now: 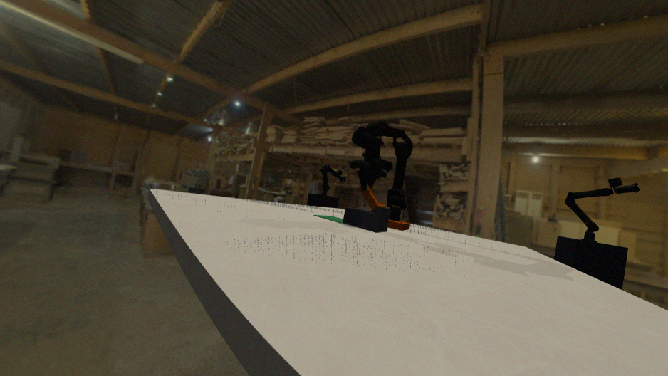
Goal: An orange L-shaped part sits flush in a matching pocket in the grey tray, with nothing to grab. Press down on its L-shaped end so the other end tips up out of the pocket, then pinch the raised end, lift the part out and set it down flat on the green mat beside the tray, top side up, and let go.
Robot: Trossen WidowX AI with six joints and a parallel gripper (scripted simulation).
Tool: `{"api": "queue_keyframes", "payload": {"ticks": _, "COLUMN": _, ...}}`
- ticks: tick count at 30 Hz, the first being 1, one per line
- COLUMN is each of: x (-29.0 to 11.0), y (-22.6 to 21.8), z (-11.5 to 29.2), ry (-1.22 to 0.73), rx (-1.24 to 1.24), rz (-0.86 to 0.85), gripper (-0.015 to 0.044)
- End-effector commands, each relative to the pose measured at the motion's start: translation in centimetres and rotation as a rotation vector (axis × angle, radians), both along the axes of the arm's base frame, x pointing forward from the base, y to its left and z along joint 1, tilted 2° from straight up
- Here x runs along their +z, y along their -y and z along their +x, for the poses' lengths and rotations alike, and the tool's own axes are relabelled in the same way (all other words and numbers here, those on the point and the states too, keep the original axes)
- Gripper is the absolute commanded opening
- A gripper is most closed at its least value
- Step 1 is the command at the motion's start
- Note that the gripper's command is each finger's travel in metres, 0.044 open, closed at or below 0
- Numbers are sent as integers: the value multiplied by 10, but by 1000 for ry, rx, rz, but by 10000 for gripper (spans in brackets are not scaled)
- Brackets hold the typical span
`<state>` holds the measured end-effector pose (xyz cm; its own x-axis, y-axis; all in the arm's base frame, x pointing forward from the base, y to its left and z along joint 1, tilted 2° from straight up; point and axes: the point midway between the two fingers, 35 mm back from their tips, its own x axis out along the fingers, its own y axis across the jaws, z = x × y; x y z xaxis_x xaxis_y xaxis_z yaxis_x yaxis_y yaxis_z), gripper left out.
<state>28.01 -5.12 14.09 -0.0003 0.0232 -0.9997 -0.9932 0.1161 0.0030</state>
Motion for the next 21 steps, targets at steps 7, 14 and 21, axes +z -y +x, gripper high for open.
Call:
{"api": "queue_keyframes", "payload": {"ticks": 7, "x": 14, "y": 0, "z": 0, "ry": 5, "rx": 5, "rz": 3, "gripper": 0}}
{"api": "queue_keyframes", "payload": {"ticks": 14, "x": 18, "y": 0, "z": 0, "ry": 5, "rx": 5, "rz": 3, "gripper": 0}}
{"api": "queue_keyframes", "payload": {"ticks": 21, "x": 16, "y": 18, "z": -3, "ry": 5, "rx": 5, "rz": 1, "gripper": 0}}
